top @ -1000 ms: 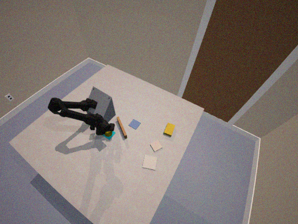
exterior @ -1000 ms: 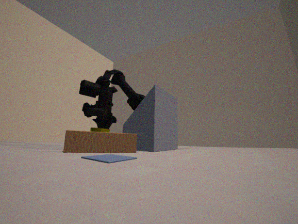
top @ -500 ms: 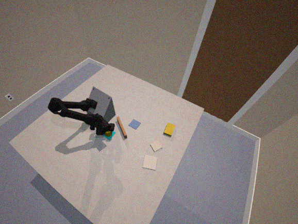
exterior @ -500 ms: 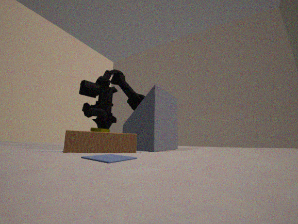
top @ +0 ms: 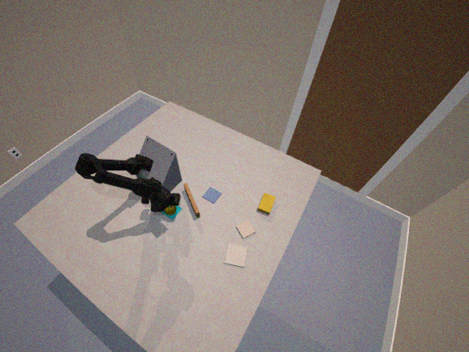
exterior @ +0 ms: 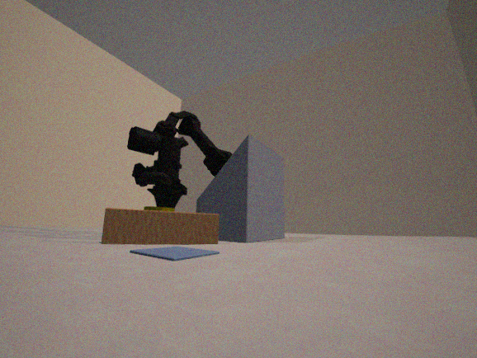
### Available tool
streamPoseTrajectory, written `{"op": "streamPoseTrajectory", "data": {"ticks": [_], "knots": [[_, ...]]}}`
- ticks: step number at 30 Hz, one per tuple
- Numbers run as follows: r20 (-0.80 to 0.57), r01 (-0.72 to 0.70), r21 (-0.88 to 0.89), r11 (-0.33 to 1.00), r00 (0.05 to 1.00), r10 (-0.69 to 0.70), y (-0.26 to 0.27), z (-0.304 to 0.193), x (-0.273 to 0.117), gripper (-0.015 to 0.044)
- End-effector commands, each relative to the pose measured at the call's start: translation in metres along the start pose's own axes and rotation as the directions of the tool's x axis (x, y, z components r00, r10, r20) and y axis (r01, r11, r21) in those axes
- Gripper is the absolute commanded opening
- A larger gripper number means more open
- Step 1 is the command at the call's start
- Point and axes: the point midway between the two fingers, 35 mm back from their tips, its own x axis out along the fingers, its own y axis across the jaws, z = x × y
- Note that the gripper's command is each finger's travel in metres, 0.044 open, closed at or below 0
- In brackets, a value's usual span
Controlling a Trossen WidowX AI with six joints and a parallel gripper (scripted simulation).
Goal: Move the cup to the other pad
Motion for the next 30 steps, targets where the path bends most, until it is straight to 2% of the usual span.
{"op": "streamPoseTrajectory", "data": {"ticks": [1,30], "knots": [[0.004,-0.006,0.003,1.000,1.000,0.006,0.002,0.002,-0.005,0.0147],[0.001,-0.007,0.001,1.000,1.000,0.007,0.003,-0.002,-0.035,0.0147]]}}
